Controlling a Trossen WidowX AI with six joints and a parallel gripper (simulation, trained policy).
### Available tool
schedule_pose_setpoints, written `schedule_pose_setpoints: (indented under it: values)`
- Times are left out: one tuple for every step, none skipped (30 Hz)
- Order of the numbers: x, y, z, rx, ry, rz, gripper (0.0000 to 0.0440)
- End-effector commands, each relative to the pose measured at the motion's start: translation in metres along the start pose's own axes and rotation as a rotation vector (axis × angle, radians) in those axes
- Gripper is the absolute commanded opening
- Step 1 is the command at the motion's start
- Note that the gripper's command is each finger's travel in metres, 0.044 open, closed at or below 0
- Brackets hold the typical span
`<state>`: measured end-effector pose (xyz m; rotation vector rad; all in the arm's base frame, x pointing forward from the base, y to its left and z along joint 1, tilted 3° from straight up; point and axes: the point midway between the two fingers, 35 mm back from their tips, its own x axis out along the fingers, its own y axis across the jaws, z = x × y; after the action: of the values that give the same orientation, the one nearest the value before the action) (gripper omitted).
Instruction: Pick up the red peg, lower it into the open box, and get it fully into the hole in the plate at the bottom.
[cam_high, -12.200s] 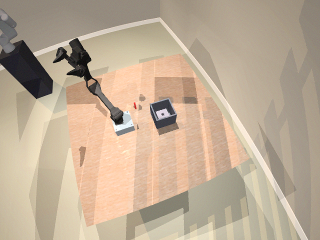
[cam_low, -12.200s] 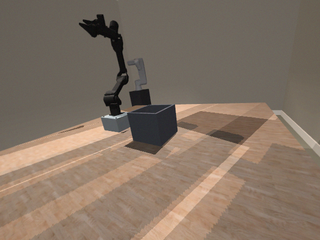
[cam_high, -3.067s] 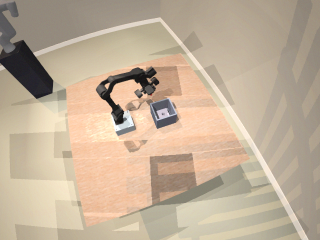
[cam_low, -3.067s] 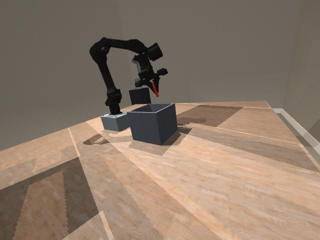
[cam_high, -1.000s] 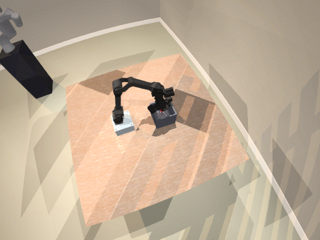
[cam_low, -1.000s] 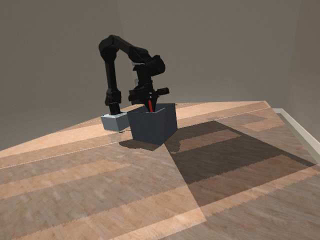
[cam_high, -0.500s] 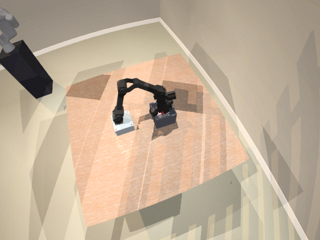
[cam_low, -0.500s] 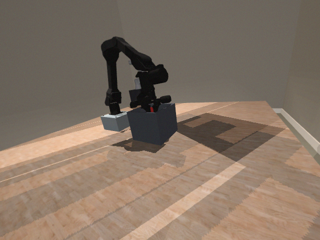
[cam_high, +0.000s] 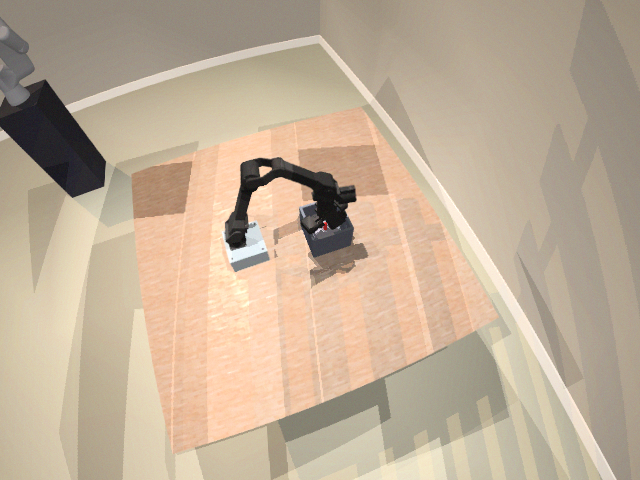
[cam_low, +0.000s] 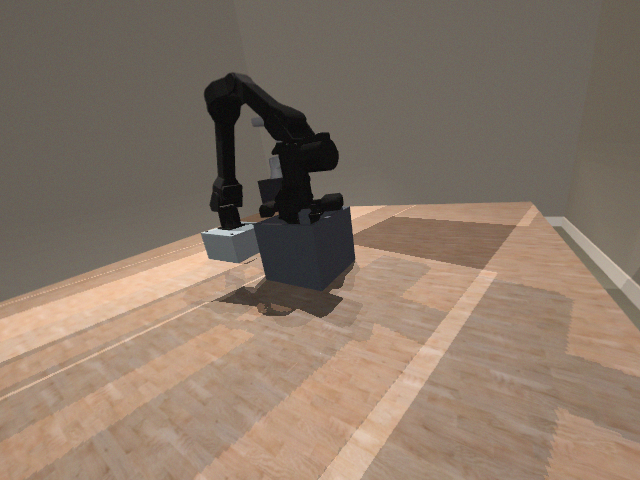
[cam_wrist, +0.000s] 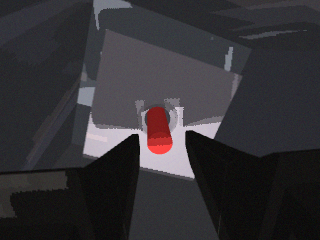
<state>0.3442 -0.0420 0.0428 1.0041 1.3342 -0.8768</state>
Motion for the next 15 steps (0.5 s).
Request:
schedule_pose_setpoints:
  values:
    - [-0.004,0.002,0.003,0.007,0.042,0.006,0.0168]
    - [-0.005,0.003,0.004,0.011,0.052,0.011,0.017]
    - [-0.007,0.003,0.004,0.016,0.062,0.016,0.0173]
    - [-0.009,0.004,0.005,0.02,0.072,0.021,0.0175]
    - [-0.01,0.005,0.006,0.024,0.082,0.026,0.0178]
    - [-0.012,0.005,0.007,0.027,0.091,0.031,0.0182]
    - [-0.014,0.006,0.008,0.03,0.1,0.037,0.0185]
    - [-0.016,0.007,0.009,0.033,0.108,0.043,0.0188]
    - [-0.018,0.008,0.01,0.035,0.116,0.049,0.0191]
    - [-0.02,0.009,0.011,0.038,0.124,0.056,0.0195]
    - [-0.023,0.01,0.012,0.041,0.131,0.064,0.0197]
    - [-0.025,0.011,0.013,0.043,0.138,0.072,0.02]
    - [-0.027,0.012,0.014,0.046,0.145,0.08,0.0203]
    - [-0.029,0.013,0.015,0.048,0.151,0.088,0.0205]
    - [-0.032,0.015,0.016,0.051,0.156,0.097,0.0208]
